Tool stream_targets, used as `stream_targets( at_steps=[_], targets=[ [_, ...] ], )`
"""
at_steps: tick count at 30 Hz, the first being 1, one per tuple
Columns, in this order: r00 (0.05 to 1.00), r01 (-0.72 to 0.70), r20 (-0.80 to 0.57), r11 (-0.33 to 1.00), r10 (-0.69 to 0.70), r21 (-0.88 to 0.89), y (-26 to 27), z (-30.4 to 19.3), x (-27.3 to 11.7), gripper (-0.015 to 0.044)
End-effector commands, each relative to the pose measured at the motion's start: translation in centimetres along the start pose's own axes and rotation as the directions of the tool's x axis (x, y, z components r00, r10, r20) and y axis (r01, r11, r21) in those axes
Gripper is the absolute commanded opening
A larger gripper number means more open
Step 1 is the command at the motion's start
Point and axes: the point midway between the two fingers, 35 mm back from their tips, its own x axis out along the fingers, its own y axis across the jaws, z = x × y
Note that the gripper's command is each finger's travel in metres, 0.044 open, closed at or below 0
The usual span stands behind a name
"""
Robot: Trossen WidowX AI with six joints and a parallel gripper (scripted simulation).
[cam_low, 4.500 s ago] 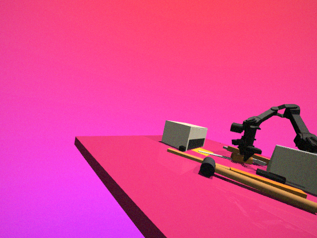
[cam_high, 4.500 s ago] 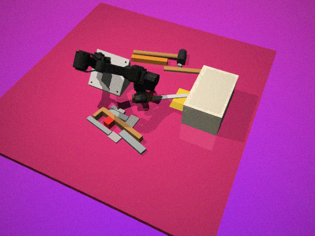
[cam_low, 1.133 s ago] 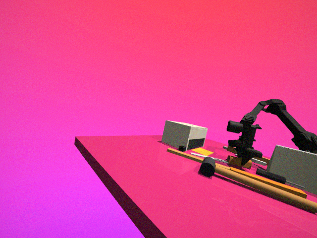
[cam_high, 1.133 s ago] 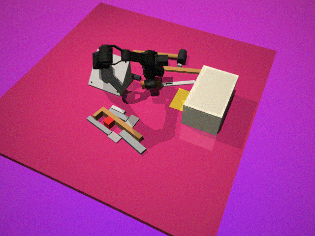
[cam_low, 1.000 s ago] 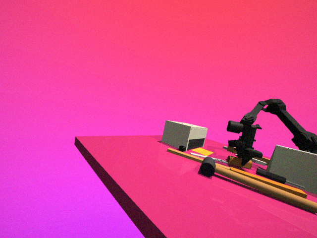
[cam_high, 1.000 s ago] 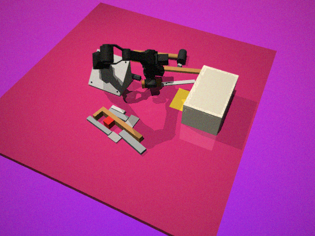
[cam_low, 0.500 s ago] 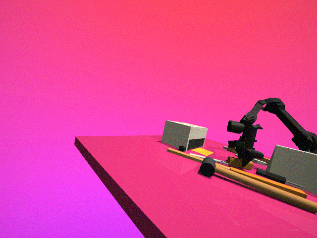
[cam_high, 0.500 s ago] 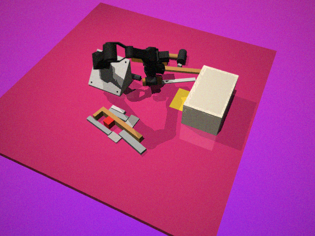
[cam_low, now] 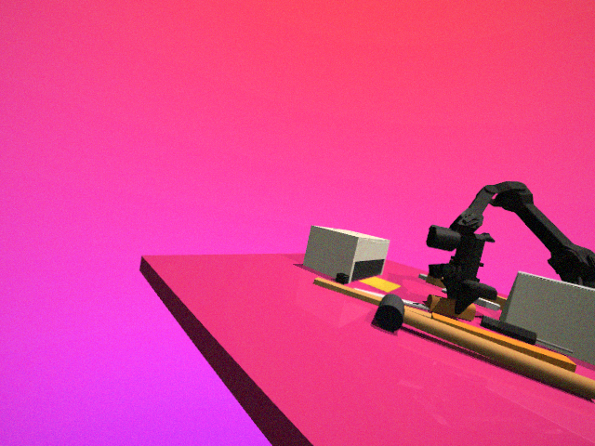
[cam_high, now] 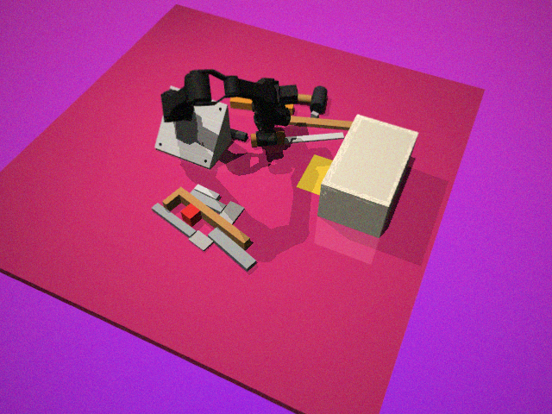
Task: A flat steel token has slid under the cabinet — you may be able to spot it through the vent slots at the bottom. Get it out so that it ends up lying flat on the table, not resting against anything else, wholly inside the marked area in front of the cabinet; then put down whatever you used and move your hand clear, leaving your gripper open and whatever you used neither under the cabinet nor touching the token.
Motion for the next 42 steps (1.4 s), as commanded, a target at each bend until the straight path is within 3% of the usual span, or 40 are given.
stream_targets(
  at_steps=[1, 42],
  targets=[
    [1.0, -0.004, 0.004, 1.0, 0.004, -0.003, 0.7, 0.4, -0.1, 0.0],
    [1.0, -0.006, 0.006, 1.0, 0.006, -0.002, 4.9, 2.3, -0.2, 0.0]
  ],
)
